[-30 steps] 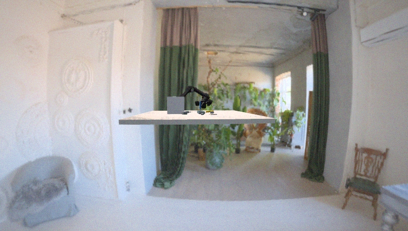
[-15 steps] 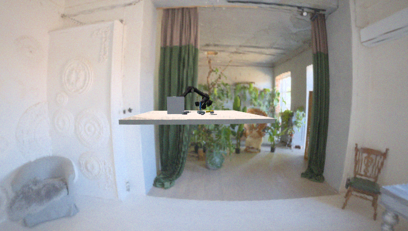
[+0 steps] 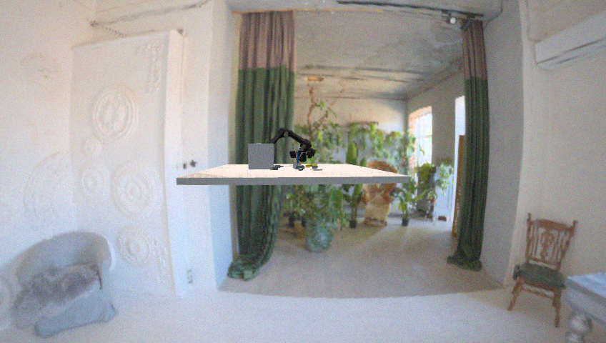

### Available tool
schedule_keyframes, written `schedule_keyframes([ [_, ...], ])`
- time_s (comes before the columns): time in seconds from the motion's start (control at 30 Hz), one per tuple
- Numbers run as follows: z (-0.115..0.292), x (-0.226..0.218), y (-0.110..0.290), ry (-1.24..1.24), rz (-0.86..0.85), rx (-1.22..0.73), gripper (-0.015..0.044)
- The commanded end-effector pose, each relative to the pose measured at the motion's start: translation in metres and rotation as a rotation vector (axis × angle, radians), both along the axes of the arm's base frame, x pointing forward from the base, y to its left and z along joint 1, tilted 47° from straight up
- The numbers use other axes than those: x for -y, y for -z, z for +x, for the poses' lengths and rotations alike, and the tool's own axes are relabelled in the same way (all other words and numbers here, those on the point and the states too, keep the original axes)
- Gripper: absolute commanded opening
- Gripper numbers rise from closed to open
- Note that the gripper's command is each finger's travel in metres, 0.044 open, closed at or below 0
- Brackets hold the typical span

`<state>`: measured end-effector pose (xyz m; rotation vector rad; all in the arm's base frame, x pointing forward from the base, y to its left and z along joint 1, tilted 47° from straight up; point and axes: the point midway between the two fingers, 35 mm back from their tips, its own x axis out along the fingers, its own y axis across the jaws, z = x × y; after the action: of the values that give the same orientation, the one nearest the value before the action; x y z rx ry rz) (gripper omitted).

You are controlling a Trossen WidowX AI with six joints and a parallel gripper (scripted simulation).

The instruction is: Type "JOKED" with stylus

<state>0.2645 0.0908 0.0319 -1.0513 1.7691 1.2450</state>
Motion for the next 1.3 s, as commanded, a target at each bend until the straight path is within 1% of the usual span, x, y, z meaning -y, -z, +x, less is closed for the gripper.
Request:
schedule_keyframes([
  [0.0, 0.002, 0.007, -0.007, 0.001, 0.002, 0.001, 0.0081],
  [0.17, 0.004, 0.025, -0.024, 0.001, 0.0, 0.001, 0.0081],
  [0.37, 0.003, 0.025, -0.022, 0.009, 0.0, -0.003, 0.0085],
  [0.47, 0.003, 0.025, -0.022, 0.009, 0.0, -0.003, 0.0065],
  [0.53, 0.002, 0.026, -0.022, 0.009, 0.0, -0.003, 0.0012],
  [0.57, 0.001, 0.027, -0.021, 0.008, 0.0, -0.003, 0.0],
  [0.83, -0.013, 0.038, -0.018, 0.001, -0.001, 0.0, 0.0],
  [1.03, -0.016, 0.025, -0.006, 0.001, 0.0, 0.0, 0.0],
  [1.17, -0.016, 0.024, -0.005, 0.001, 0.0, -0.001, 0.0],
  [1.27, -0.016, 0.022, -0.004, 0.001, 0.0, 0.0, 0.0079],
])
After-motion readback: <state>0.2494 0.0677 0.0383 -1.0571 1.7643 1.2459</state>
